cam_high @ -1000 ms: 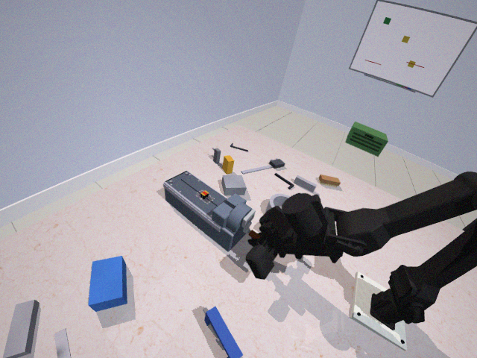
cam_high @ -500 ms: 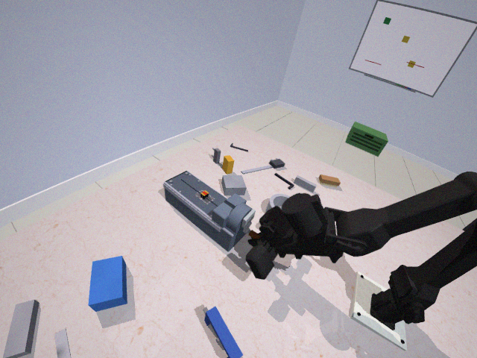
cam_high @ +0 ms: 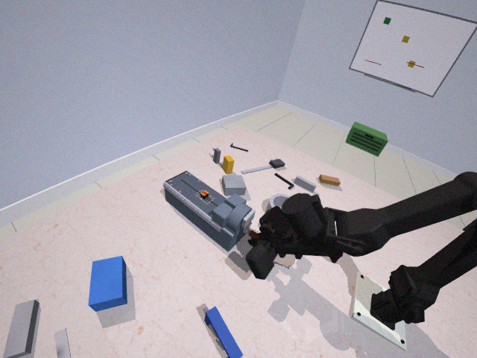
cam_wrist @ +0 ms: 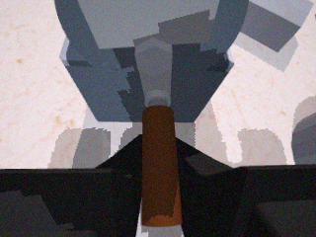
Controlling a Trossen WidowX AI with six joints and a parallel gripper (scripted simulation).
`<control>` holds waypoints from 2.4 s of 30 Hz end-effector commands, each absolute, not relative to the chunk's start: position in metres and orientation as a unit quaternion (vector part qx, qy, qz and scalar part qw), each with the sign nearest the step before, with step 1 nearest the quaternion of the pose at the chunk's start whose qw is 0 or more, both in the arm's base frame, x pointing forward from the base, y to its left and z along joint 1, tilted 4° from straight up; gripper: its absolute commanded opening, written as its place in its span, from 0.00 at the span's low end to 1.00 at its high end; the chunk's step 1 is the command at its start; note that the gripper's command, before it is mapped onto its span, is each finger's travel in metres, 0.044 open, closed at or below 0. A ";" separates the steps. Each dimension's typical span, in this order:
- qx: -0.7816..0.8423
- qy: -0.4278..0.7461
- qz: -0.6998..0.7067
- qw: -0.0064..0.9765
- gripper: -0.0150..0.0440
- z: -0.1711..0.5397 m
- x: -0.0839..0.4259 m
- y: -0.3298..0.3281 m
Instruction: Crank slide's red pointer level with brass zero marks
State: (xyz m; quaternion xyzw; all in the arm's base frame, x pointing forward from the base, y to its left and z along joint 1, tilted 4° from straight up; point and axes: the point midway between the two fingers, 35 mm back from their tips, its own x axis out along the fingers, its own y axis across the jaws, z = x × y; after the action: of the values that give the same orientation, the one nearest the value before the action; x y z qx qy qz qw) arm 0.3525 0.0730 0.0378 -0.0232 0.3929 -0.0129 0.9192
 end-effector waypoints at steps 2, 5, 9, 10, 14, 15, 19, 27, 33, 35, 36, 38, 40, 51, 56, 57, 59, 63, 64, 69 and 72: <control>-0.021 0.393 -0.010 0.919 0.25 0.038 0.353 0.074; -0.021 0.393 -0.010 0.919 0.25 0.038 0.353 0.074; -0.021 0.393 -0.010 0.919 0.25 0.038 0.353 0.074; -0.021 0.393 -0.010 0.919 0.25 0.038 0.353 0.074; -0.021 0.393 -0.010 0.919 0.25 0.038 0.353 0.074; -0.021 0.393 -0.010 0.919 0.25 0.038 0.353 0.074; -0.021 0.393 -0.010 0.919 0.25 0.038 0.353 0.074; -0.021 0.393 -0.010 0.919 0.25 0.038 0.353 0.074; -0.021 0.393 -0.010 0.919 0.25 0.038 0.353 0.074; -0.023 0.393 -0.012 0.919 0.25 0.038 0.353 0.073; -0.023 0.393 -0.012 0.919 0.25 0.038 0.353 0.073; -0.023 0.393 -0.012 0.919 0.25 0.038 0.353 0.073; -0.023 0.393 -0.012 0.919 0.25 0.038 0.353 0.073; -0.023 0.393 -0.012 0.919 0.61 0.038 0.353 0.073; -0.023 0.393 -0.012 0.919 0.83 0.038 0.353 0.073; -0.023 0.393 -0.012 0.919 0.88 0.038 0.353 0.073; -0.023 0.393 -0.012 0.919 0.97 0.038 0.353 0.073; -0.023 0.393 -0.012 0.919 1.00 0.046 0.354 0.074; -0.023 0.393 -0.012 0.919 1.00 0.051 0.354 0.074; -0.023 0.393 -0.012 0.919 1.00 0.080 0.355 0.076; -0.023 0.393 -0.012 0.919 1.00 0.085 0.355 0.076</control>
State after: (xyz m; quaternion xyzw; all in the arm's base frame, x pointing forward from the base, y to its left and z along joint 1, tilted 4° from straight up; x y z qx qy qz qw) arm 0.3546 0.0759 0.0797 -0.0238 0.3923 -0.0100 0.9195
